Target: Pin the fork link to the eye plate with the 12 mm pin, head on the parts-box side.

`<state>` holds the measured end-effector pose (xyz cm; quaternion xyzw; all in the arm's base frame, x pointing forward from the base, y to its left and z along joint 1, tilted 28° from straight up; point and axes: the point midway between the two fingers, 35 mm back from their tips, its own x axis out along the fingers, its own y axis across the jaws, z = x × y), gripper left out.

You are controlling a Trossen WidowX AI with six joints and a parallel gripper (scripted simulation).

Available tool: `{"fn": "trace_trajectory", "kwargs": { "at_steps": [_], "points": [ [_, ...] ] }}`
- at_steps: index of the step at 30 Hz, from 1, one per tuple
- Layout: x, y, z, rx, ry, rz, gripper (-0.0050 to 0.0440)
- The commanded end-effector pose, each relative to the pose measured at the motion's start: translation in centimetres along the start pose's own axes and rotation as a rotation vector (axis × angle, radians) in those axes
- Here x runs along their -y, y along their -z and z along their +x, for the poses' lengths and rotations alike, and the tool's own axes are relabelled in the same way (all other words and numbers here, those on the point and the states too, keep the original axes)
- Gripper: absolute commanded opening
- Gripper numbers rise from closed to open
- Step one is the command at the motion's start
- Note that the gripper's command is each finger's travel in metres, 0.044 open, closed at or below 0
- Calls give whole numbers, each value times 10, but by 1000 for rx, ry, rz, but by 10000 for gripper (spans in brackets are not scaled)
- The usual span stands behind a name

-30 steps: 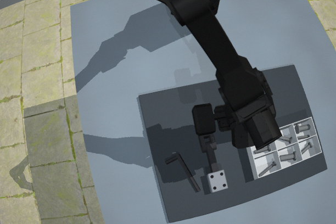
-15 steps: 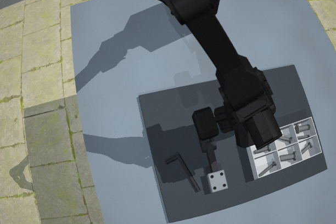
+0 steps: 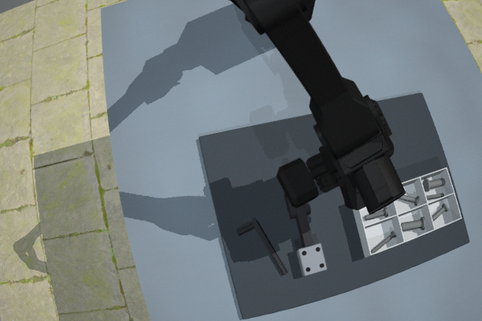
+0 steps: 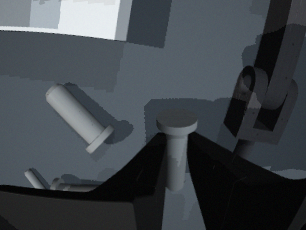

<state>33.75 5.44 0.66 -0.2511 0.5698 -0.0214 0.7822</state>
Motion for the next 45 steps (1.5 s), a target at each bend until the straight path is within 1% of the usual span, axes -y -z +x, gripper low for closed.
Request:
{"fn": "trace_trajectory", "kwargs": {
  "at_steps": [1, 16, 30, 32, 45],
  "points": [
    [0, 0, -1, 1, 3, -55, 13],
    [0, 0, -2, 1, 3, -180, 13],
    [0, 0, -3, 1, 3, -366, 13],
    [0, 0, -3, 1, 3, -366, 13],
    [0, 0, -5, 0, 3, -561, 13]
  ]
}}
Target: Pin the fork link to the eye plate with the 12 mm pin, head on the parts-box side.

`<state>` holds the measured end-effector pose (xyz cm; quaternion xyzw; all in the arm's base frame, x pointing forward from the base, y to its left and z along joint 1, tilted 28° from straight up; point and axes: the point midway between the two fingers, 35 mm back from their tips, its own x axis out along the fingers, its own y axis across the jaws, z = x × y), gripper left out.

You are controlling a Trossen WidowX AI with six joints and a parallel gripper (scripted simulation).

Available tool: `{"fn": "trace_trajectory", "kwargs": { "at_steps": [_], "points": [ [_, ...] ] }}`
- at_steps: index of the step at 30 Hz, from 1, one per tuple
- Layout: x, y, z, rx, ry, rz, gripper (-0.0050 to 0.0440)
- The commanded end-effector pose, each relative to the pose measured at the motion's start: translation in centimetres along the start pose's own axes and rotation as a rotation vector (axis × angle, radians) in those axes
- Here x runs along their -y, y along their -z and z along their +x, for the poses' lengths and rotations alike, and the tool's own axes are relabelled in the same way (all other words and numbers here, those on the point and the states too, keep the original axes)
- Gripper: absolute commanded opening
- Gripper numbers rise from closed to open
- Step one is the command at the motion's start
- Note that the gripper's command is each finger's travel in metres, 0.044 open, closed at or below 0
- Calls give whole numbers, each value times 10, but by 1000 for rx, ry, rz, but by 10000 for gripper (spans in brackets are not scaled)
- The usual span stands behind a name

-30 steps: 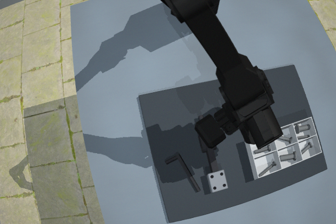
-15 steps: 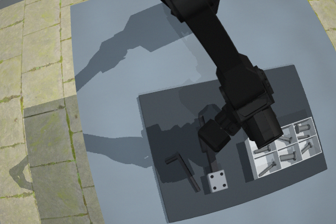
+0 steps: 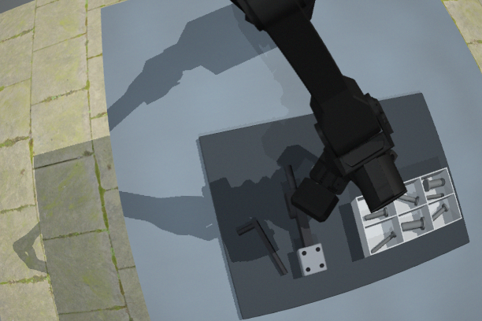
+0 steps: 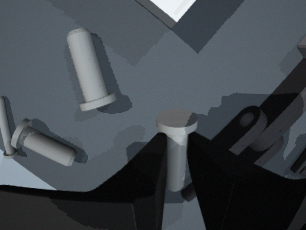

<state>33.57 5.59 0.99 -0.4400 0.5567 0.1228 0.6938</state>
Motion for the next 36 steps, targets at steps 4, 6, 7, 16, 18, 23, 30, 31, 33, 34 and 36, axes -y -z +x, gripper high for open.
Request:
{"fn": "trace_trajectory", "kwargs": {
  "at_steps": [4, 6, 7, 16, 18, 23, 30, 31, 33, 34, 36],
  "points": [
    [0, 0, -1, -1, 3, -78, 13],
    [0, 0, -2, -1, 3, -122, 13],
    [0, 0, -2, -1, 3, -142, 13],
    [0, 0, -3, -1, 3, -255, 13],
    [0, 0, -2, -1, 3, -271, 13],
    [0, 0, -2, -1, 3, -325, 13],
    [0, 0, -3, -1, 3, -425, 13],
    [0, 0, -3, -1, 3, -438, 13],
    [0, 0, -4, -1, 2, -464, 13],
    [0, 0, -4, -1, 2, -477, 13],
    [0, 0, -4, -1, 2, -503, 13]
  ]
}}
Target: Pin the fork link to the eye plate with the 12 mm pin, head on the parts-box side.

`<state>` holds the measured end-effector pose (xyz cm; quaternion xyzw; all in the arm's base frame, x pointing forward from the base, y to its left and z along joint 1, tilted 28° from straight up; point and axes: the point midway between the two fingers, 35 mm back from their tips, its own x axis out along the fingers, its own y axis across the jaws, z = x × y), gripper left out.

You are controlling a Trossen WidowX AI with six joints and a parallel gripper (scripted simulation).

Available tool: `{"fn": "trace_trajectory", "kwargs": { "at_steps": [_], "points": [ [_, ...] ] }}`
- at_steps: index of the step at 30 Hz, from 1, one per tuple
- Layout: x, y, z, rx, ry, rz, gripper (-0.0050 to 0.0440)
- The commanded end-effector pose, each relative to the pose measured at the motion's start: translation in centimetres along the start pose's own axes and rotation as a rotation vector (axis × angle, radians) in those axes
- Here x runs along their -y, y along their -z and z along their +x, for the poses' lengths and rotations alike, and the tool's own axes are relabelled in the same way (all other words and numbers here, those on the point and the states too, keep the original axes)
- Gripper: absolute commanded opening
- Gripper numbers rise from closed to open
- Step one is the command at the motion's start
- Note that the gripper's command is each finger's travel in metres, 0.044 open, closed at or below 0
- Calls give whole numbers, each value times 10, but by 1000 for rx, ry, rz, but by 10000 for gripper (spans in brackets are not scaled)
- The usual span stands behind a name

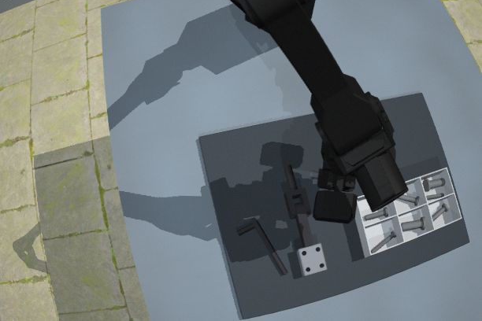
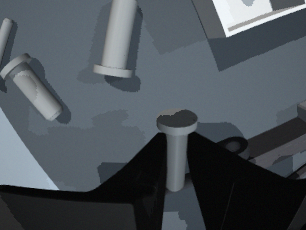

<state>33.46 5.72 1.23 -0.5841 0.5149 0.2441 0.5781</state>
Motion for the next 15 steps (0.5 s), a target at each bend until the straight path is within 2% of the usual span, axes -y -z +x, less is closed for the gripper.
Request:
{"fn": "trace_trajectory", "kwargs": {
  "at_steps": [1, 15],
  "points": [
    [0, 0, -1, -2, 1, -52, 13],
    [0, 0, -3, -2, 1, -248, 13]
  ]
}}
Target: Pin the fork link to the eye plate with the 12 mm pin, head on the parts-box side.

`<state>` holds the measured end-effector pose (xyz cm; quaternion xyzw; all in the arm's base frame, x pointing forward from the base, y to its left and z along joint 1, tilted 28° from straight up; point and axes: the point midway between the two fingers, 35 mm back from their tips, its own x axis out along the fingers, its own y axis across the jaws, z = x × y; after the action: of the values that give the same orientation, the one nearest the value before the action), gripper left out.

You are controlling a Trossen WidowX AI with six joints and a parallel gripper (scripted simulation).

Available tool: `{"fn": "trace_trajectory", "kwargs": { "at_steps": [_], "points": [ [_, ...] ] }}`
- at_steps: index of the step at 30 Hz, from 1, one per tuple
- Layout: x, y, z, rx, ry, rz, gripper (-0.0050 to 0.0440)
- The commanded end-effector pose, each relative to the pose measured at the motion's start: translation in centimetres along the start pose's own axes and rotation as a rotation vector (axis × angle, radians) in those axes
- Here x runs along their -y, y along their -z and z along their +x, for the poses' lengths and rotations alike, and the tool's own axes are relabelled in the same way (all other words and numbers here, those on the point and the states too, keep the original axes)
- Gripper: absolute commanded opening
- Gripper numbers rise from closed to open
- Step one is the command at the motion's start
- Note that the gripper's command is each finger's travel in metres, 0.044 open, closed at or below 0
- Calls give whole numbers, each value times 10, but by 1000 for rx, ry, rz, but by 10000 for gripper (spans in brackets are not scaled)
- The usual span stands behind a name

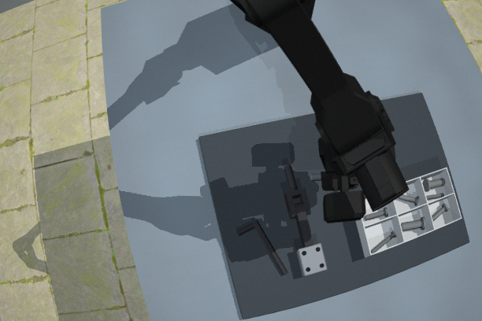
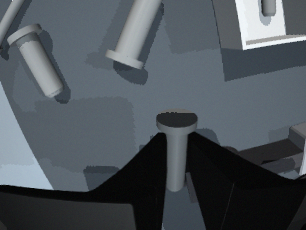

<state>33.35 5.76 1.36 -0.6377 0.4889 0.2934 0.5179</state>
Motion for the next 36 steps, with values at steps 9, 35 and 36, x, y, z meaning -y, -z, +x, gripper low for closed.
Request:
{"fn": "trace_trajectory", "kwargs": {
  "at_steps": [9, 35, 36],
  "points": [
    [1, 0, -2, -2, 2, -170, 13],
    [29, -7, -2, -2, 2, -196, 13],
    [30, -7, -3, -2, 2, -196, 13]
  ]
}}
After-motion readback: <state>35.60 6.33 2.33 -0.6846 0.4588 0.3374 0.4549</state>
